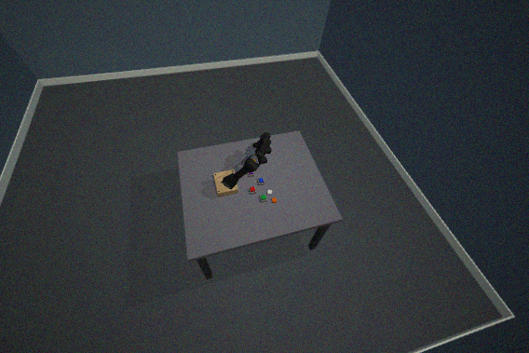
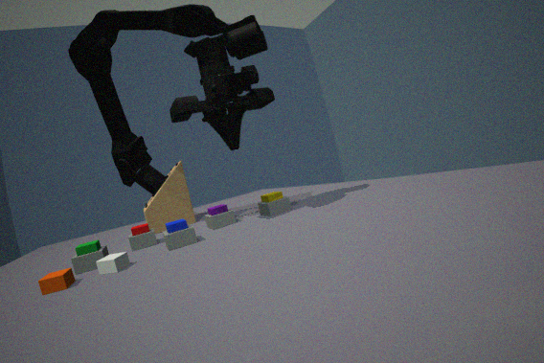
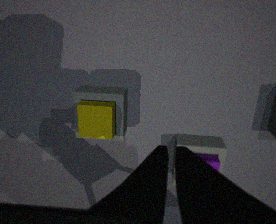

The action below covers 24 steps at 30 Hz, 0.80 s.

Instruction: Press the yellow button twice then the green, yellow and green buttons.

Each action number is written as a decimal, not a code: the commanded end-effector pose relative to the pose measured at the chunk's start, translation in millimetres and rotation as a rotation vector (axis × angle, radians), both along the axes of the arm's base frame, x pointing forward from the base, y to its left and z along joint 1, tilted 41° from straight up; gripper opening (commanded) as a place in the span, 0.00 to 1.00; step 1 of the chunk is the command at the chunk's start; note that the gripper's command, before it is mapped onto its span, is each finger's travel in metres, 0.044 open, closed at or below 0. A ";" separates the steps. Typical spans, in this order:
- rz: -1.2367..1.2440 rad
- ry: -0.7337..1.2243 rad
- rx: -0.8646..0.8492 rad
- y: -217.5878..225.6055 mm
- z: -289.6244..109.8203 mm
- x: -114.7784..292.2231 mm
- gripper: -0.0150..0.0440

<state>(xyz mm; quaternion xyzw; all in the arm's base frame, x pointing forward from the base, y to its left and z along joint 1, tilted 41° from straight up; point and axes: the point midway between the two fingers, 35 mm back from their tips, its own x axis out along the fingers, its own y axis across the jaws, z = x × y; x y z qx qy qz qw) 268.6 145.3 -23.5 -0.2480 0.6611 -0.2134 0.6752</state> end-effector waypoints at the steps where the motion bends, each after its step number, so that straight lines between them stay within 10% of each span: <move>1: 0.000 -0.013 0.018 -46.8 48.4 17.3 0.29; 14: -0.012 -0.020 -0.043 -210.6 166.2 -26.4 0.29; 24: -0.014 -0.019 -0.049 -223.7 162.4 -30.4 0.29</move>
